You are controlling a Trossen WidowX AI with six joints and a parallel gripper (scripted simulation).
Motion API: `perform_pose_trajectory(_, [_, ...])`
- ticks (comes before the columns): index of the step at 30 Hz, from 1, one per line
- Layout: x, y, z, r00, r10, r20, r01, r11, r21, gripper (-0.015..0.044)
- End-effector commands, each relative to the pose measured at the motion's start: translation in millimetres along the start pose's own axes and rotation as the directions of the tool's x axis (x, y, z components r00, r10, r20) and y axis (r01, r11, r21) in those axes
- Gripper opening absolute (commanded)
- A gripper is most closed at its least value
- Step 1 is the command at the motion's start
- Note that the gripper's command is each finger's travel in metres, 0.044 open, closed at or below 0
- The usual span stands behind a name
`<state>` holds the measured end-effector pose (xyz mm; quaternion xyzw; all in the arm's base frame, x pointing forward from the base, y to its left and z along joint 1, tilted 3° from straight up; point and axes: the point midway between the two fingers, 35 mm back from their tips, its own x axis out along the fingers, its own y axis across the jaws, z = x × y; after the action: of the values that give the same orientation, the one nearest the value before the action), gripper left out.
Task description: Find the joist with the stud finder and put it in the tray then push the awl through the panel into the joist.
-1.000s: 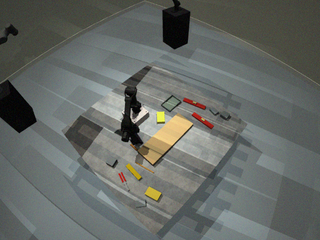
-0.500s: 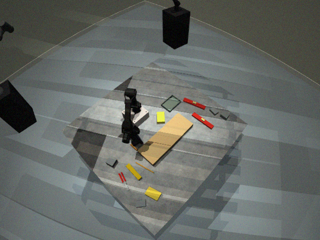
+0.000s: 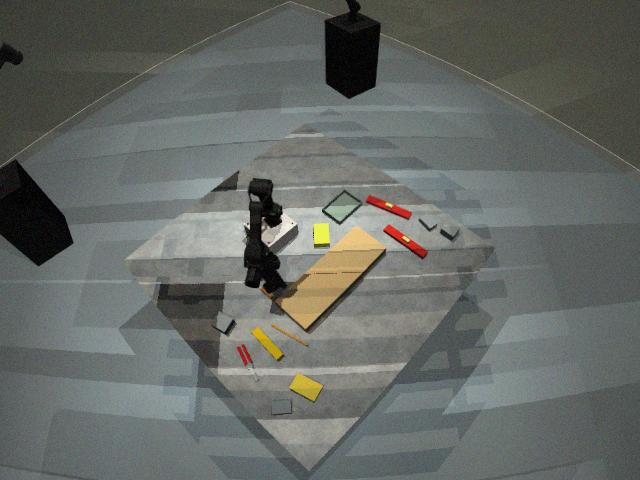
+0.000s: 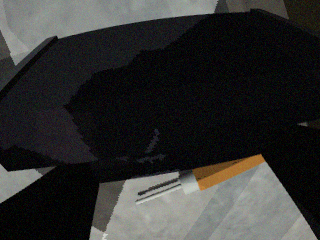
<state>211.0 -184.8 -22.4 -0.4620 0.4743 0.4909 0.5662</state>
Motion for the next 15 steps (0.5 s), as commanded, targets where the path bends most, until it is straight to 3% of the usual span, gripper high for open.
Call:
perform_pose_trajectory(1, [1.5,0.9,1.4,1.0,0.001,0.006,-0.001,1.0,0.003,0.0373])
perform_pose_trajectory(6, [1.5,0.9,1.4,1.0,0.001,0.006,-0.001,1.0,0.003,0.034])
perform_pose_trajectory(15, [-11.9,-0.1,1.8,1.0,0.001,0.006,-0.001,1.0,0.003,0.0104])
